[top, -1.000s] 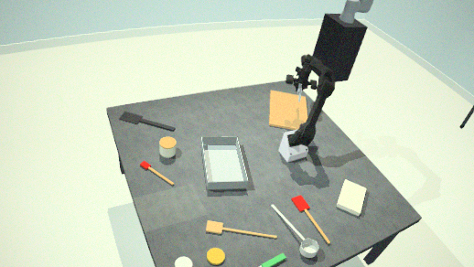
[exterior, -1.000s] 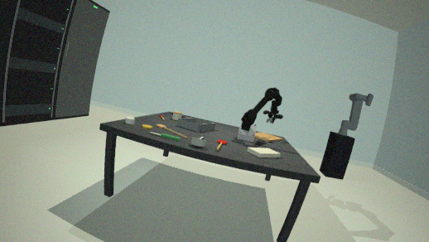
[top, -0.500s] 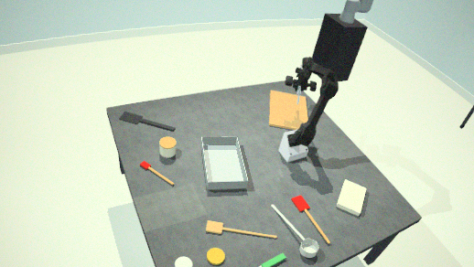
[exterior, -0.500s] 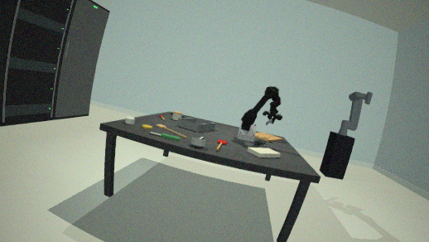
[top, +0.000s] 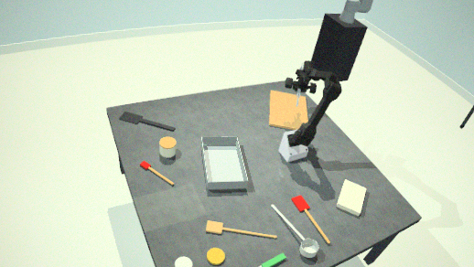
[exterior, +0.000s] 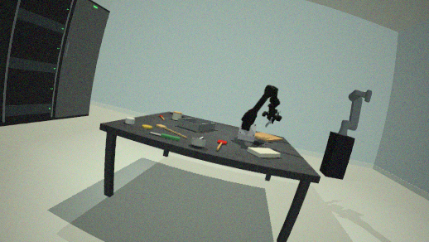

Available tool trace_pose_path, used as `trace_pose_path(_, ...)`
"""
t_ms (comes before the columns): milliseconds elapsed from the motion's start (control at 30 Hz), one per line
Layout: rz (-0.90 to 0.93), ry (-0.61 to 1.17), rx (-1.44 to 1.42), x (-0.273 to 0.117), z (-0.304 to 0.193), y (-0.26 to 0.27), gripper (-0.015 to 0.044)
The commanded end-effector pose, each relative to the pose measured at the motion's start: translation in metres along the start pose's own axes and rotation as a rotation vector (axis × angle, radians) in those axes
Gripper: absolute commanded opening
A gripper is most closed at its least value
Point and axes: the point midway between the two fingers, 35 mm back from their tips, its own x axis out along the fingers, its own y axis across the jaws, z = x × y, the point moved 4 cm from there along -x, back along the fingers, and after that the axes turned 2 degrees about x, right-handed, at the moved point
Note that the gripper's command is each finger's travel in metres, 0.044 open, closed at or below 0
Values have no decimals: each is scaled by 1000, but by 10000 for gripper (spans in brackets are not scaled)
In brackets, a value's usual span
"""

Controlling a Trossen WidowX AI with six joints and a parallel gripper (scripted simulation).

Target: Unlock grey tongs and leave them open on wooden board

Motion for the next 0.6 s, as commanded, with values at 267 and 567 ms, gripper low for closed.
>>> trace_pose_path(267,1,-144,-7,-8,-11,-2,-150)
trace_pose_path(567,-7,-246,-12,-14,-25,-4,-150)
